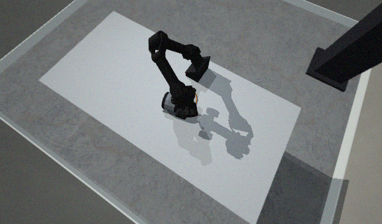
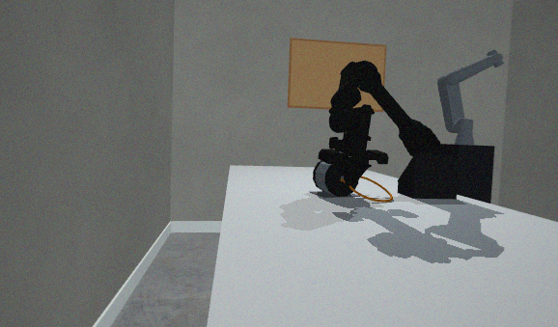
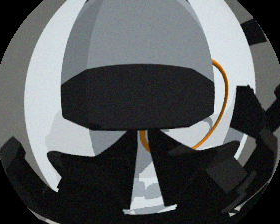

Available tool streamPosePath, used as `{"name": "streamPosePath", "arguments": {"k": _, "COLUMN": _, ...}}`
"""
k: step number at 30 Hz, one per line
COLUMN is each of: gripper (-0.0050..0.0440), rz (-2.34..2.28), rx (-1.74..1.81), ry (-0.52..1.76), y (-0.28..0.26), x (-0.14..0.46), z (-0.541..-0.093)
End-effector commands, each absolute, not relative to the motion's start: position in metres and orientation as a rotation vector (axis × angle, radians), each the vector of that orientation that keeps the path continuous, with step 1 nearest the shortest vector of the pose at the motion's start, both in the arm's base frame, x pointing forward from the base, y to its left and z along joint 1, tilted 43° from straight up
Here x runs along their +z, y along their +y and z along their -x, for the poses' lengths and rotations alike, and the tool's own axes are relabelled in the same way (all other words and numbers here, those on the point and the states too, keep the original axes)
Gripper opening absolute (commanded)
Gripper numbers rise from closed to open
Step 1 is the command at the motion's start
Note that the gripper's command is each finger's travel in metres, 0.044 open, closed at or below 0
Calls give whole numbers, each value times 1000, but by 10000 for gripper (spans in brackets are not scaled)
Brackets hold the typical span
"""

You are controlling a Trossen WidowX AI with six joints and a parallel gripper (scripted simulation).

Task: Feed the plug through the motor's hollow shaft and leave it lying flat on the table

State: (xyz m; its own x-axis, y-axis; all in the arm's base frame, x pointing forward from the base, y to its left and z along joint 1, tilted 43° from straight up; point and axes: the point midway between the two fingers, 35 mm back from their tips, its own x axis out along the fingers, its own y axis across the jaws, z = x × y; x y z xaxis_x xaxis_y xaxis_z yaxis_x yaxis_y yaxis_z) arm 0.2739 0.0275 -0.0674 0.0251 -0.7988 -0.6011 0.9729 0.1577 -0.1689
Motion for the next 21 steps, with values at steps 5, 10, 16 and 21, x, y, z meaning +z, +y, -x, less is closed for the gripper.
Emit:
{"name": "streamPosePath", "arguments": {"k": 5, "gripper": 100, "rz": -326, "rx": -1407, "ry": 660, "y": 37, "x": -65, "z": -275}}
{"name": "streamPosePath", "arguments": {"k": 10, "gripper": 100, "rz": -324, "rx": -1409, "ry": 657, "y": 44, "x": -61, "z": -274}}
{"name": "streamPosePath", "arguments": {"k": 16, "gripper": 100, "rz": -325, "rx": -1405, "ry": 657, "y": 34, "x": -74, "z": -268}}
{"name": "streamPosePath", "arguments": {"k": 21, "gripper": 100, "rz": -325, "rx": -1405, "ry": 657, "y": 32, "x": -74, "z": -268}}
